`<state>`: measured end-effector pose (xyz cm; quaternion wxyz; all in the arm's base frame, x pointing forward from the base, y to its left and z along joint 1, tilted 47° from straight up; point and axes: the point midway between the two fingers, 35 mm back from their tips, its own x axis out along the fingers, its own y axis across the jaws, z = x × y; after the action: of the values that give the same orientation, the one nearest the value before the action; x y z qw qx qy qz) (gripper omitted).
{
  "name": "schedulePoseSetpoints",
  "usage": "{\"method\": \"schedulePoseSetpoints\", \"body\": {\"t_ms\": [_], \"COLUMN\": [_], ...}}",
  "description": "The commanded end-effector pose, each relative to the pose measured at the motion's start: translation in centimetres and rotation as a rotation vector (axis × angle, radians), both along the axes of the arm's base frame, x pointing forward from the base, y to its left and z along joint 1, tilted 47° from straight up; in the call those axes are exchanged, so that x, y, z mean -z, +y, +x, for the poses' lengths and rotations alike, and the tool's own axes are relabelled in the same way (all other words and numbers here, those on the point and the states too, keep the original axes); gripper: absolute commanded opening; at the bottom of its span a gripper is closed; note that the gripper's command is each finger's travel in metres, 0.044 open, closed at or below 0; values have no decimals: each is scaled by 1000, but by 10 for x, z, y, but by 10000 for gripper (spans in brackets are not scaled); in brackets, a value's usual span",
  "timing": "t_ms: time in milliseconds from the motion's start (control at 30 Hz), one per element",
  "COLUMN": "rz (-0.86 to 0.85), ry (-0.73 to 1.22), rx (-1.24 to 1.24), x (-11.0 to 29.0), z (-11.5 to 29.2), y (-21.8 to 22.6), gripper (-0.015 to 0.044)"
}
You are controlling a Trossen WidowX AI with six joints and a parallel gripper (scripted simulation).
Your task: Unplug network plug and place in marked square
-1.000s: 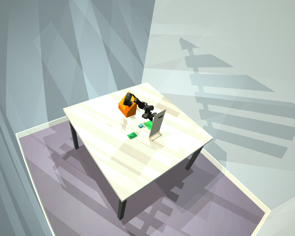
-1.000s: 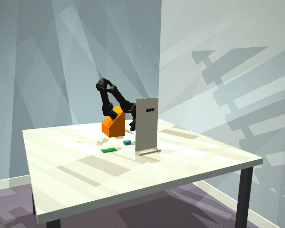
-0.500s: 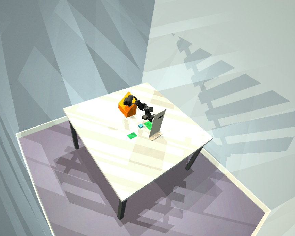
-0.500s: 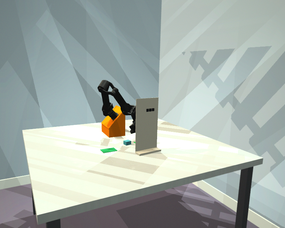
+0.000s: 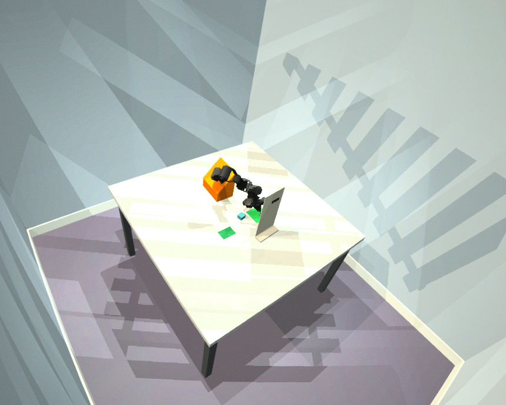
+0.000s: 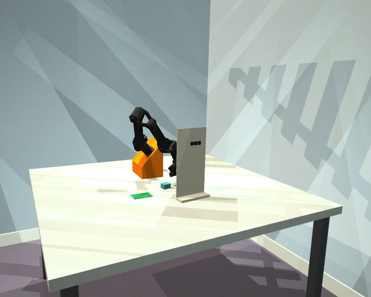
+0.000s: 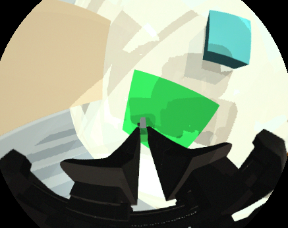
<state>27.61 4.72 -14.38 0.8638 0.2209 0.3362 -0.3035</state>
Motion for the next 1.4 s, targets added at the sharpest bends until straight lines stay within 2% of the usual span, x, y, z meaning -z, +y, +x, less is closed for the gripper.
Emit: {"method": "schedulePoseSetpoints", "body": {"t_ms": [0,700,900,1367], "rz": [-1,-3,-3,-1], "ry": [5,0,0,2], "rx": [-4,-1,-1,-1], "x": [4,7,7,0], "z": [-1,1,1,-5], "y": [-4,-10,-10,-5], "gripper": [0,0,156,156]}}
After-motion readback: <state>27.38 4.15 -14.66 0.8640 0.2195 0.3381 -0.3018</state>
